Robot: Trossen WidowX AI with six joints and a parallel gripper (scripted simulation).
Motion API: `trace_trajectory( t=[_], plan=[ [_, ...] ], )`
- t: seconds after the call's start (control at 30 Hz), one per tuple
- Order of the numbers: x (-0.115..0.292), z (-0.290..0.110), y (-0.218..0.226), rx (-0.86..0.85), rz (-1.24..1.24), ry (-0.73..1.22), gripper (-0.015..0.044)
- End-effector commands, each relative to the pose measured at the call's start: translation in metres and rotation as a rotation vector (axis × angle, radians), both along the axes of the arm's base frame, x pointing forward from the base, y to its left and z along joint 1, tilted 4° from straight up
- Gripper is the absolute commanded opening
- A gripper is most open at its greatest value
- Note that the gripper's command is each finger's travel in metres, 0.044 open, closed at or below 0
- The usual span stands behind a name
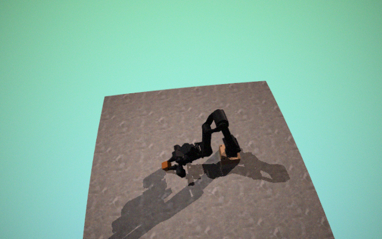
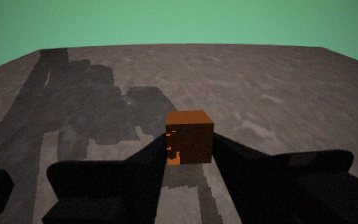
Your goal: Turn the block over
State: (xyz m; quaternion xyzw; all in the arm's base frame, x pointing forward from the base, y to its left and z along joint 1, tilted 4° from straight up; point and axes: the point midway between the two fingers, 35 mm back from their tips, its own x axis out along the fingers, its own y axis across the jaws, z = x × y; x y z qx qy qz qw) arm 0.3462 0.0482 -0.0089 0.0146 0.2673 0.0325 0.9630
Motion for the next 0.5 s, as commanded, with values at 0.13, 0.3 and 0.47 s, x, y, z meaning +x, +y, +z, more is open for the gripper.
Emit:
trace_trajectory(
  t=[0.13, 0.3, 0.47],
  plan=[
    [-0.0023, -0.001, -0.0009, 0.002, -0.007, -0.017, 0.0],
    [-0.0023, -0.001, -0.0009, 0.002, -0.007, -0.017, 0.0],
    [-0.0023, -0.001, -0.0009, 0.002, -0.007, -0.017, 0.0053]
  ],
)
